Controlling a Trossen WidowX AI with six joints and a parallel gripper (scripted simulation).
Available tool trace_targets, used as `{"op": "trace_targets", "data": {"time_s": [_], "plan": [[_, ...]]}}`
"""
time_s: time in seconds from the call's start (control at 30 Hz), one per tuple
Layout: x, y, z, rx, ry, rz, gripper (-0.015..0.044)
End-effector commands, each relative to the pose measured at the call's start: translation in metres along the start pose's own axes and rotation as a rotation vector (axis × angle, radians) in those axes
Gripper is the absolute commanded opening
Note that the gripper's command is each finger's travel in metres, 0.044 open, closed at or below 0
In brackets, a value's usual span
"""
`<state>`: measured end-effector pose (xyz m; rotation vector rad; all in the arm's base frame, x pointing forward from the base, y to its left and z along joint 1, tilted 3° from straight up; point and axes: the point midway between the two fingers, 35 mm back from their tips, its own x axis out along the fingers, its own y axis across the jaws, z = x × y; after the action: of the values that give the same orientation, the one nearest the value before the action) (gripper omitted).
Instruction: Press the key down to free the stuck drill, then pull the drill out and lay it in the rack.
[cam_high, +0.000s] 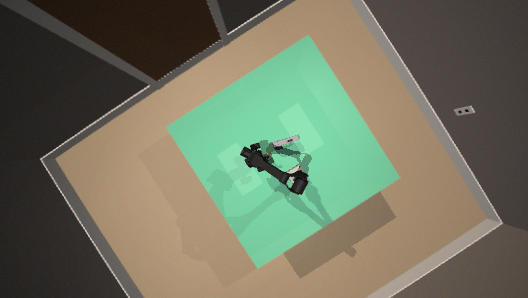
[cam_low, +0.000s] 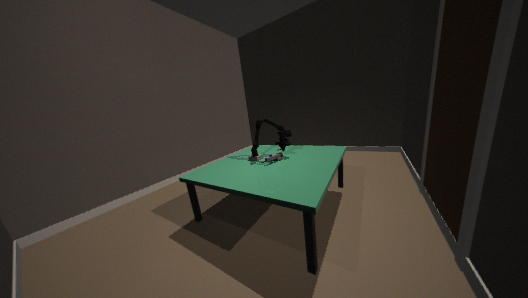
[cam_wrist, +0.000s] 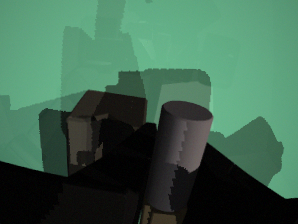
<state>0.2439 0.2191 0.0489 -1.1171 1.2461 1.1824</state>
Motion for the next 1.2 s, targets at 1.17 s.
{"op": "trace_targets", "data": {"time_s": [1.17], "plan": [[0.034,0.028,0.007,0.005,-0.005,0.004,0.0]]}}
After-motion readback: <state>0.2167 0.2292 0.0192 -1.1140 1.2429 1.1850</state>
